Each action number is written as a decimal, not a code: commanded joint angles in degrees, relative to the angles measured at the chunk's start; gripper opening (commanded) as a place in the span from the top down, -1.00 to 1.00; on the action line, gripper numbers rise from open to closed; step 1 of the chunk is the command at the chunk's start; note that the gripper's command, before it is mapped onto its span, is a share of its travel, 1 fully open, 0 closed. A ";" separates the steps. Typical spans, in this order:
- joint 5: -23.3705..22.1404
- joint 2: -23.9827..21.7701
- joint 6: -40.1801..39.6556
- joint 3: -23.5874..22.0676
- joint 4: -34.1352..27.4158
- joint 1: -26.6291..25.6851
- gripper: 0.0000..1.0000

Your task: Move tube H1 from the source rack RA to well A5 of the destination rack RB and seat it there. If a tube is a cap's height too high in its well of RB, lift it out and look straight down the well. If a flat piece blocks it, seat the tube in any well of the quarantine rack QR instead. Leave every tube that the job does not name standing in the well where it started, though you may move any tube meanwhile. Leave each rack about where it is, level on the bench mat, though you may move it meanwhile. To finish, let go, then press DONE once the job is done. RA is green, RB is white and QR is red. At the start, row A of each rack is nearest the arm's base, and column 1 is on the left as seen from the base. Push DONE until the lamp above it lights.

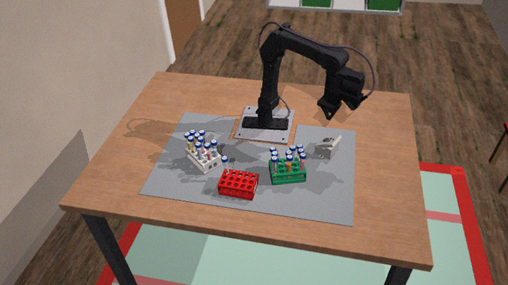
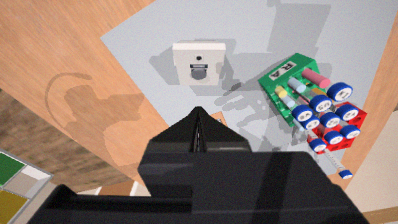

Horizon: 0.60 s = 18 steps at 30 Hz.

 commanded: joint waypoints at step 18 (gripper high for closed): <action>0.17 -1.91 -0.20 2.24 -1.28 -0.78 1.00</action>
